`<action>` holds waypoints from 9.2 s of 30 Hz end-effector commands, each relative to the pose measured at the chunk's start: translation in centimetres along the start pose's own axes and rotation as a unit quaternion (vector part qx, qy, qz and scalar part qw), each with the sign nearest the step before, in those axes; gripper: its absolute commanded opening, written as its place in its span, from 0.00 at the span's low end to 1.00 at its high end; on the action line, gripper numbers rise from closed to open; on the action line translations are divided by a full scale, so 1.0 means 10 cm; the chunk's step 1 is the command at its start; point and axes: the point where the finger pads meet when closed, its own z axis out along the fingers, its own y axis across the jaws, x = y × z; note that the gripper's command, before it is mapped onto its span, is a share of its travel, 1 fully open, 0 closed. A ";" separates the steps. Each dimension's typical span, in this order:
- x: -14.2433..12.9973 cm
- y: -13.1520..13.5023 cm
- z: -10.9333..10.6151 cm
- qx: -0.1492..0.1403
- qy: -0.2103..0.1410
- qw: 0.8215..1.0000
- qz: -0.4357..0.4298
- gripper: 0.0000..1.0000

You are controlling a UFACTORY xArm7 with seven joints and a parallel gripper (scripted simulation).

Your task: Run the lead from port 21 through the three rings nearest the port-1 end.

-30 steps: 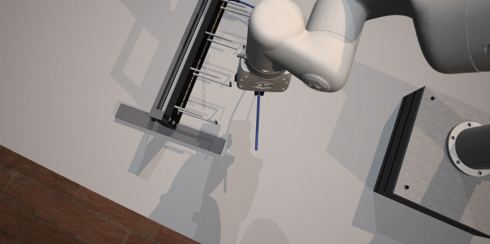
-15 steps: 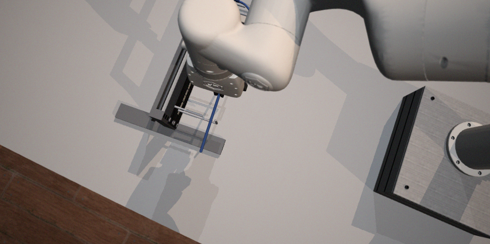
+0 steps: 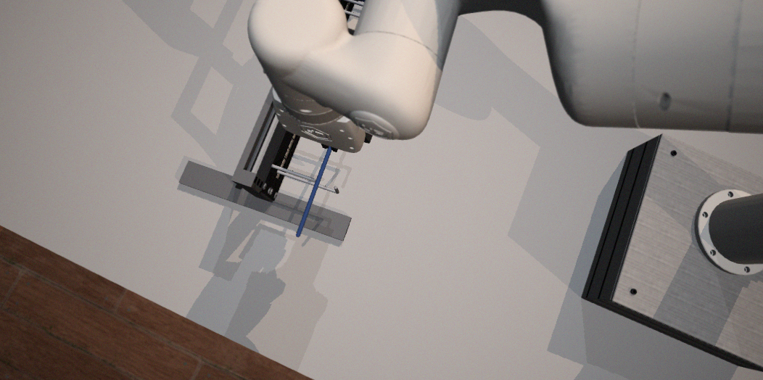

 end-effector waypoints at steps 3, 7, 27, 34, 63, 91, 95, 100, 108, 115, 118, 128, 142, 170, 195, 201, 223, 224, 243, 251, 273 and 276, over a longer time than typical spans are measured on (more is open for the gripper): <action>0.00 -0.02 -0.03 0.003 0.000 1.000 0.000 0.00; 0.00 -0.02 -0.03 0.003 0.000 1.000 0.000 0.00; 0.00 -0.02 -0.03 0.003 0.000 1.000 0.000 0.00; 0.00 -0.02 -0.02 0.003 0.000 1.000 0.000 0.00; -0.01 -0.03 0.27 0.003 0.000 1.000 0.000 0.00; -0.01 -0.03 0.74 0.003 0.000 1.000 0.000 0.00; -0.01 -0.03 0.80 0.003 0.000 1.000 0.000 0.00; -0.01 -0.03 0.84 0.003 0.000 1.000 0.000 0.00; -0.01 -0.03 0.92 0.003 0.000 1.000 0.000 0.00; -0.01 -0.03 0.94 0.003 0.000 1.000 0.000 0.00; -0.01 -0.03 0.95 0.003 0.000 1.000 0.000 0.00; -0.01 -0.03 0.95 0.003 0.000 1.000 0.000 0.00; -0.01 -0.12 0.95 0.003 0.000 1.000 0.000 0.00; -0.01 -0.42 0.95 0.003 0.000 1.000 0.000 0.00; -0.01 -0.43 0.95 0.003 0.000 1.000 0.000 0.33; -0.01 -0.43 0.95 0.003 0.000 1.000 0.000 0.33; -0.01 -0.43 0.95 0.003 0.000 1.000 0.000 0.33; -0.01 -0.43 0.95 0.003 0.000 1.000 0.000 0.33; -0.01 -0.43 0.81 0.003 0.000 1.000 0.000 0.33; -0.01 -0.43 0.59 0.003 0.000 1.000 0.000 0.33; -0.01 -0.42 0.17 0.003 0.000 1.000 0.000 0.33; -0.01 -0.42 0.17 0.003 0.000 1.000 0.000 0.33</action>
